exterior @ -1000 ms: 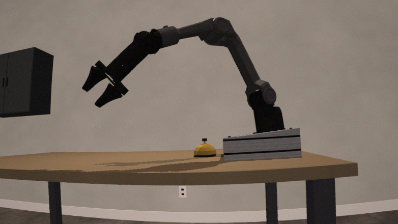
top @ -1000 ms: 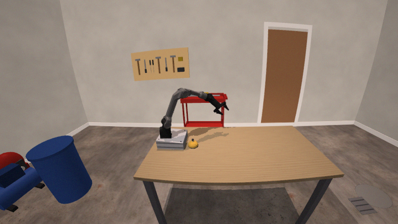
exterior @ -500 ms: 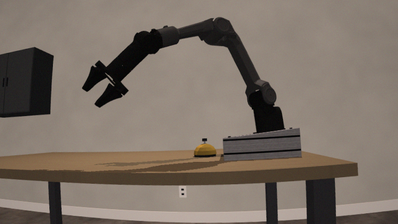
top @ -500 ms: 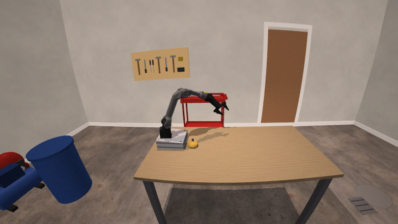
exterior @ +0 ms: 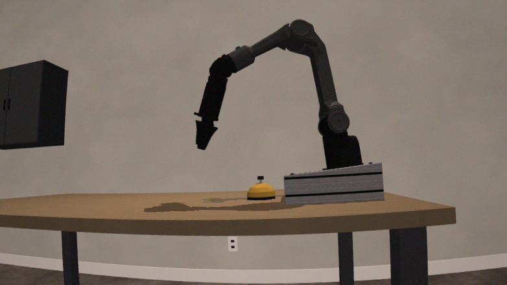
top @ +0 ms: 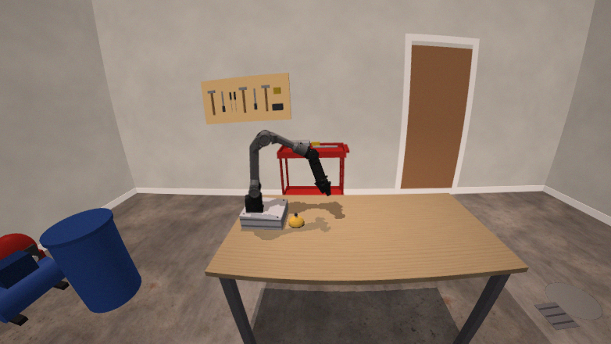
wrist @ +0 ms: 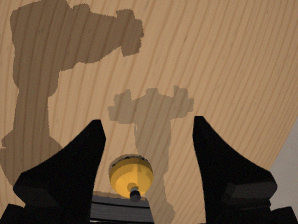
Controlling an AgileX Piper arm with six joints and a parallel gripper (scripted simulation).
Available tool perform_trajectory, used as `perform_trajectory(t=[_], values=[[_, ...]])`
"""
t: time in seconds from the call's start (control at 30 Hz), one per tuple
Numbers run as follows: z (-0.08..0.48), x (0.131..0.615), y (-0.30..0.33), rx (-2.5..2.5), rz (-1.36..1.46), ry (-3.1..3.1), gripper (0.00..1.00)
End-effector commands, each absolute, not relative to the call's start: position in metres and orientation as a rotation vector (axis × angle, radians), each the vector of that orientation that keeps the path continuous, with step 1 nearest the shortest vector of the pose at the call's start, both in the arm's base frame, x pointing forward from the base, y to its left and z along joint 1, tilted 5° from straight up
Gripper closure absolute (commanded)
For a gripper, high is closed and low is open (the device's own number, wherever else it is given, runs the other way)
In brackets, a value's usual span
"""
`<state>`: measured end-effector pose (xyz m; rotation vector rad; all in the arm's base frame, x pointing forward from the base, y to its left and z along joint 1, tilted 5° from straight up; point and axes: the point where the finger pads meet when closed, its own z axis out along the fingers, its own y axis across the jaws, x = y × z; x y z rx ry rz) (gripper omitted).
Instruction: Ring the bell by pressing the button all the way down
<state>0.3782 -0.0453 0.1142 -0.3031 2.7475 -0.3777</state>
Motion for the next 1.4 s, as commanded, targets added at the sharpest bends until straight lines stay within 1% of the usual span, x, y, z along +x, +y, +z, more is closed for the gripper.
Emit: perform_trajectory(t=[0.0, 0.03, 0.07, 0.1, 0.27, 0.33, 0.4, 0.43, 1.37], values=[[0.117, 0.377, -0.047, -0.305, -0.371, 2.739, 0.00], [0.109, 0.342, -0.061, -0.089, -0.305, 2.820, 0.00], [0.108, 0.335, -0.063, -0.044, -0.291, 2.834, 0.00], [0.102, 0.310, -0.069, 0.113, -0.241, 2.877, 0.00], [0.085, 0.225, -0.069, 0.698, -0.042, 2.952, 0.00], [0.082, 0.212, -0.066, 0.799, -0.005, 2.952, 0.00], [0.083, 0.212, -0.066, 0.808, -0.001, 2.946, 0.00], [0.082, 0.212, -0.066, 0.806, -0.002, 2.951, 1.00], [0.082, 0.211, -0.066, 0.808, -0.001, 2.952, 1.00]])
